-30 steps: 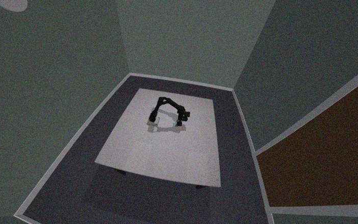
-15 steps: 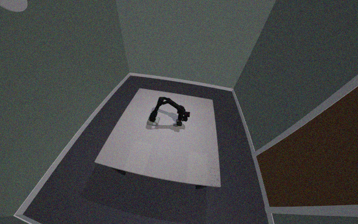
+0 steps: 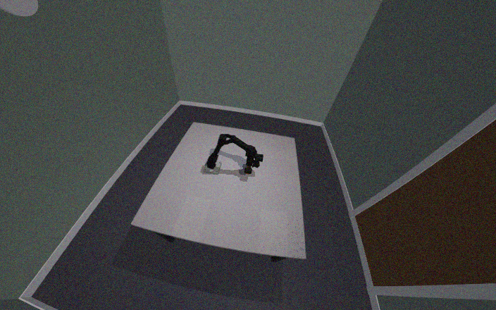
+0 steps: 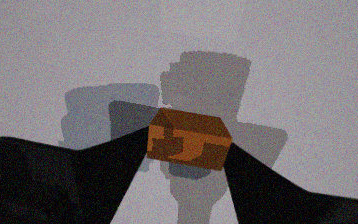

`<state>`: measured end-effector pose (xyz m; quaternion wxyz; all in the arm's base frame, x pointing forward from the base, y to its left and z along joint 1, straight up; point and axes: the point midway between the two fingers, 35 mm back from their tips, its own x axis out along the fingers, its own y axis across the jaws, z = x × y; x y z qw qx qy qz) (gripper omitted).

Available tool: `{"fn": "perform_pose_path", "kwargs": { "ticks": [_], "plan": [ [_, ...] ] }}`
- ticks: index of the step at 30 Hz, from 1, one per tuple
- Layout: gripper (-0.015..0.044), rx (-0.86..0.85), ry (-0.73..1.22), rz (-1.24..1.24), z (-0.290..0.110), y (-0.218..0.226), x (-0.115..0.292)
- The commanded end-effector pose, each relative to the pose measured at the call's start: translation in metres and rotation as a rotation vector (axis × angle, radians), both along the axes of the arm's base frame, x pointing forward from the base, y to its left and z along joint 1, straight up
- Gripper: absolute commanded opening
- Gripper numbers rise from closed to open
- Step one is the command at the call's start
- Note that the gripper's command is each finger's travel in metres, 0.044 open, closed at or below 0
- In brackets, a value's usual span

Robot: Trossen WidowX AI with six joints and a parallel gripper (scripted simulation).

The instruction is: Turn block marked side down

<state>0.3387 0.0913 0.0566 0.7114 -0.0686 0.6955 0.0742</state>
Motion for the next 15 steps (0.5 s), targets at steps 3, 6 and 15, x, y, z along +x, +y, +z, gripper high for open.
{"fn": "perform_pose_path", "kwargs": {
  "ticks": [3, 6, 15],
  "plan": [
    [0.0, 0.004, -0.019, 0.004, 0.0188, 0.0005, 0.0027],
    [0.0, 0.006, -0.029, 0.004, 0.0183, 0.0006, 0.0029],
    [0.0, 0.032, -0.161, 0.006, 0.0123, 0.0012, 0.0049]
  ]
}}
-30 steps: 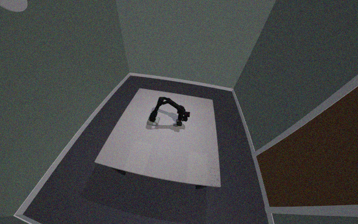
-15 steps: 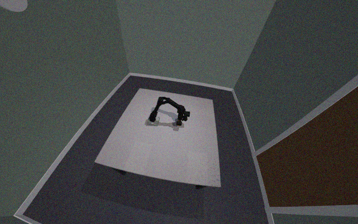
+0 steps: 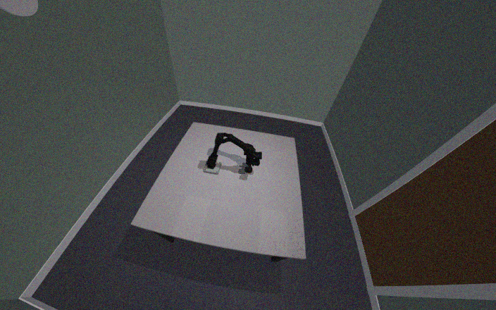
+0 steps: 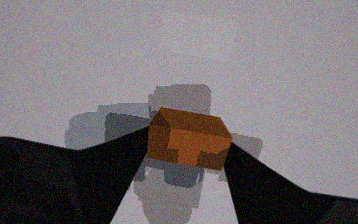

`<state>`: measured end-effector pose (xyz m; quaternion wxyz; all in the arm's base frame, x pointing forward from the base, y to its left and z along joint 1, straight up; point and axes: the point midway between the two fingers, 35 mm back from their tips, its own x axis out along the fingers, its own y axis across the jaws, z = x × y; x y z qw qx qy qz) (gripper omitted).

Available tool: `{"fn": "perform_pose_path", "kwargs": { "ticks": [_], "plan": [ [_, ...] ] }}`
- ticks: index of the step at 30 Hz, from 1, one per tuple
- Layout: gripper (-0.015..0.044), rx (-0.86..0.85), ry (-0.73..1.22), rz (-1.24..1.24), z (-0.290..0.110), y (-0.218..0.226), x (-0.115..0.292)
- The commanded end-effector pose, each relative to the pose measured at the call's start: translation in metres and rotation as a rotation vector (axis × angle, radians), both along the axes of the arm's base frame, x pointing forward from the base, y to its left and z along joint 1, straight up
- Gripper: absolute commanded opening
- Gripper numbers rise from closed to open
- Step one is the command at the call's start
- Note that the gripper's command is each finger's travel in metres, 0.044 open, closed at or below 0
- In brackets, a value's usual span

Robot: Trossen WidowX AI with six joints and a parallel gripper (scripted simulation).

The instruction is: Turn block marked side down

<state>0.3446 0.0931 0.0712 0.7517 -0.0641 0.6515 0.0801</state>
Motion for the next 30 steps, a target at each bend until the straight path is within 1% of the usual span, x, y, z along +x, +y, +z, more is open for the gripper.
{"fn": "perform_pose_path", "kwargs": {
  "ticks": [1, 25, 30],
  "plan": [
    [0.0, 0.009, -0.058, 0.004, -0.0028, -0.0006, -0.001],
    [0.0, 0.085, -0.419, -0.001, -0.0081, -0.002, -0.0073],
    [0.0, 0.09, -0.441, -0.002, -0.0079, -0.0023, -0.0083]
  ]
}}
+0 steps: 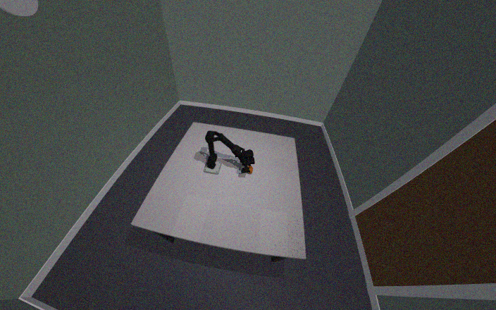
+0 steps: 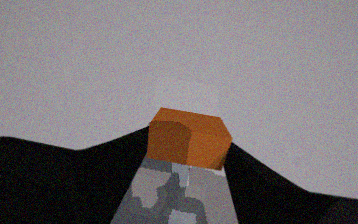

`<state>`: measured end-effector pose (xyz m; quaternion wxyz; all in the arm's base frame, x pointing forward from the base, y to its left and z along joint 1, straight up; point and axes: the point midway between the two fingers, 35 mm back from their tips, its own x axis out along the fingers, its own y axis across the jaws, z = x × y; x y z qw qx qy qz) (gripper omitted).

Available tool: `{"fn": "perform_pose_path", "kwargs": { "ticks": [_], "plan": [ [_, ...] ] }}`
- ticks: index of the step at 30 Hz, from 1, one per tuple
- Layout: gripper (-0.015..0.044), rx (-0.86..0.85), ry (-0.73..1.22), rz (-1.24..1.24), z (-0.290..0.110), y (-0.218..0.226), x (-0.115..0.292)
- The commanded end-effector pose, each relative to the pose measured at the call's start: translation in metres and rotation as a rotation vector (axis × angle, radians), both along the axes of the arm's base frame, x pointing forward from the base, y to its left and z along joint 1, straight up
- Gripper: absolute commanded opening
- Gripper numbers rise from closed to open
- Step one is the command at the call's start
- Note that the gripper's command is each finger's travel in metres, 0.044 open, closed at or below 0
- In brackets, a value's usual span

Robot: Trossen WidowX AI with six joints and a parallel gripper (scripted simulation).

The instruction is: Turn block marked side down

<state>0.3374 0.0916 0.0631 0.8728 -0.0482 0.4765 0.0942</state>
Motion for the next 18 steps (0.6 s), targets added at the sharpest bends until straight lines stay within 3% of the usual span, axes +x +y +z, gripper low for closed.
{"fn": "perform_pose_path", "kwargs": {
  "ticks": [1, 18],
  "plan": [
    [0.0, 0.005, -0.024, -0.006, 0.0, -0.001, -0.001],
    [0.0, 0.051, -0.247, -0.005, -0.033, 0.005, 0.017]
  ]
}}
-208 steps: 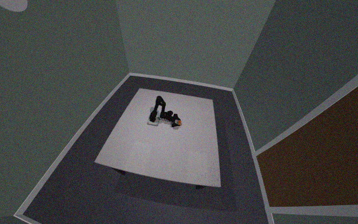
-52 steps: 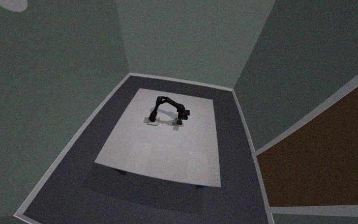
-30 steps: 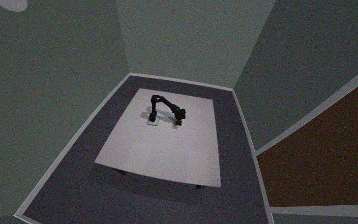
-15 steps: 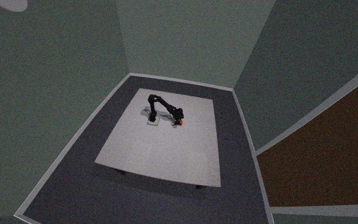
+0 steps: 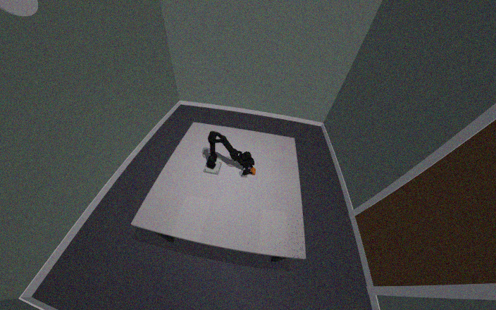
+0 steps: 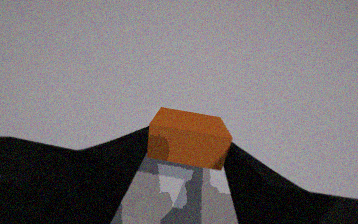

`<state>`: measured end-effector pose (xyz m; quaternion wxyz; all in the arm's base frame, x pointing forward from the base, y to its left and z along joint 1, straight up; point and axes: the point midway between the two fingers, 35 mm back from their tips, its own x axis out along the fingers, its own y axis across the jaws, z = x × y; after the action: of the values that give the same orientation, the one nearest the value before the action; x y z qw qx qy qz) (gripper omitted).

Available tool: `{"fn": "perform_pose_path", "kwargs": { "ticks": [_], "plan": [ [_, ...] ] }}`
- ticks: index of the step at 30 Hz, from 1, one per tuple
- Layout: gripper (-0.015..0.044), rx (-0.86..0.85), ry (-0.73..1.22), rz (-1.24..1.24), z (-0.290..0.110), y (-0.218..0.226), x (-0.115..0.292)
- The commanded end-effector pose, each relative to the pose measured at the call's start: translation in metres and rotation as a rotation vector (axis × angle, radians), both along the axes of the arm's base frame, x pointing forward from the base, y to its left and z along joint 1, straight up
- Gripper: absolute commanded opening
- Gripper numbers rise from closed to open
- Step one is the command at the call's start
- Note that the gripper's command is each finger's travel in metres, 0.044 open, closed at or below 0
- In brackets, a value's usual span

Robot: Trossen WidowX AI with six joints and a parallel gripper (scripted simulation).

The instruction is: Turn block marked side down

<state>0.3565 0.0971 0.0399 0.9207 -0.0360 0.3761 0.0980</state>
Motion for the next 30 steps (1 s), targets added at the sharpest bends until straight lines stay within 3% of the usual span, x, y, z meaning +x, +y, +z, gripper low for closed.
{"fn": "perform_pose_path", "kwargs": {
  "ticks": [1, 30],
  "plan": [
    [0.0, 0.005, -0.042, -0.001, -0.011, -0.001, -0.002],
    [0.0, 0.079, -0.382, -0.005, -0.012, -0.007, -0.022]
  ]
}}
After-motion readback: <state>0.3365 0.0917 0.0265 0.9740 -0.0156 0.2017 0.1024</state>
